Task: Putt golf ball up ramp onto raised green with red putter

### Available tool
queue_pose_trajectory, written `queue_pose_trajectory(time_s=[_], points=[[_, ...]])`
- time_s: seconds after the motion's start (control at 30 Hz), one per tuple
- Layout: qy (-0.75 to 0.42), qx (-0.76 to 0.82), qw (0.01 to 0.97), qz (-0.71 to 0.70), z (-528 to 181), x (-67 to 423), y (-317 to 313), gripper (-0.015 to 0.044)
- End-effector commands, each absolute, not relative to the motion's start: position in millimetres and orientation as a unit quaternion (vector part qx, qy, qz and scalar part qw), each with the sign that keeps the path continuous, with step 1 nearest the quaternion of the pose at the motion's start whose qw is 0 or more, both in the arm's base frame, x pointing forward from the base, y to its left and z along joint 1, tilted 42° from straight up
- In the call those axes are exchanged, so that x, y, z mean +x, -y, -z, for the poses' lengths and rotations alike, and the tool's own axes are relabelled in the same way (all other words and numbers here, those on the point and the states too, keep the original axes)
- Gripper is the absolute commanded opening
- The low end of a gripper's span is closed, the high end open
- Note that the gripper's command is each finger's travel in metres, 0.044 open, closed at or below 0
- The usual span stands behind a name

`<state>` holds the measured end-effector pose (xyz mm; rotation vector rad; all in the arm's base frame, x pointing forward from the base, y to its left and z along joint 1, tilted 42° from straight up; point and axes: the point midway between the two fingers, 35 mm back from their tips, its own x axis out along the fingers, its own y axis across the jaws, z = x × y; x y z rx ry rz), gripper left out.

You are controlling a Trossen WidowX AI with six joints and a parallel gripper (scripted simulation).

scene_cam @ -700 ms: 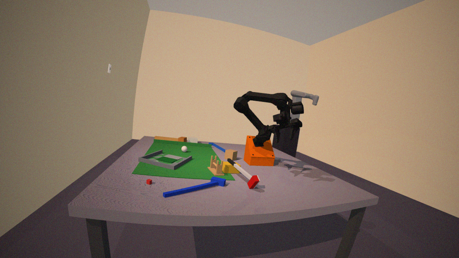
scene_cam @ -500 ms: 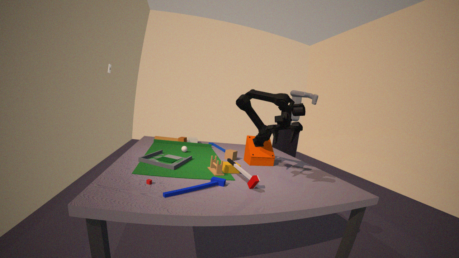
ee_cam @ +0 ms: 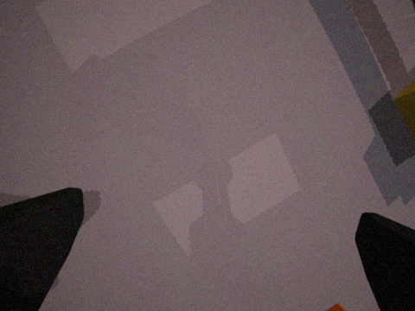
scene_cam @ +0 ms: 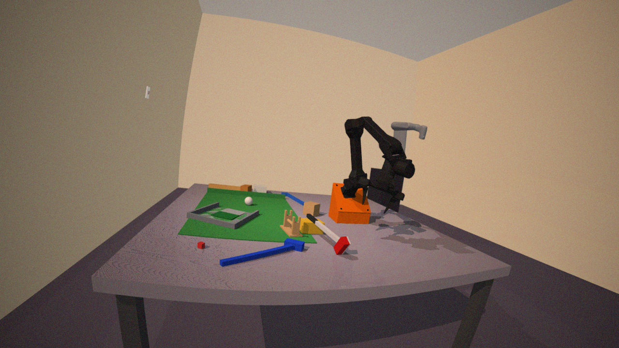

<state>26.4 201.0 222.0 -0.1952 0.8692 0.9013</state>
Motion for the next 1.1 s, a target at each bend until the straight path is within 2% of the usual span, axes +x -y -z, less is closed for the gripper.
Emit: queue_pose_trajectory(time_s=[0.0, 0.4, 0.8, 1.07], points=[[-0.414, -0.16, 0.777, -0.446, -212.4, 41.8, -215.4, 0.044], [-0.377, -0.255, 0.69, -0.563, -193.6, 118.8, -240.0, 0.044], [-0.182, -0.277, 0.677, -0.657, -196.3, 234.8, -206.9, 0.044], [-0.167, -0.279, 0.678, -0.659, -198.0, 240.1, -203.6, 0.044]])
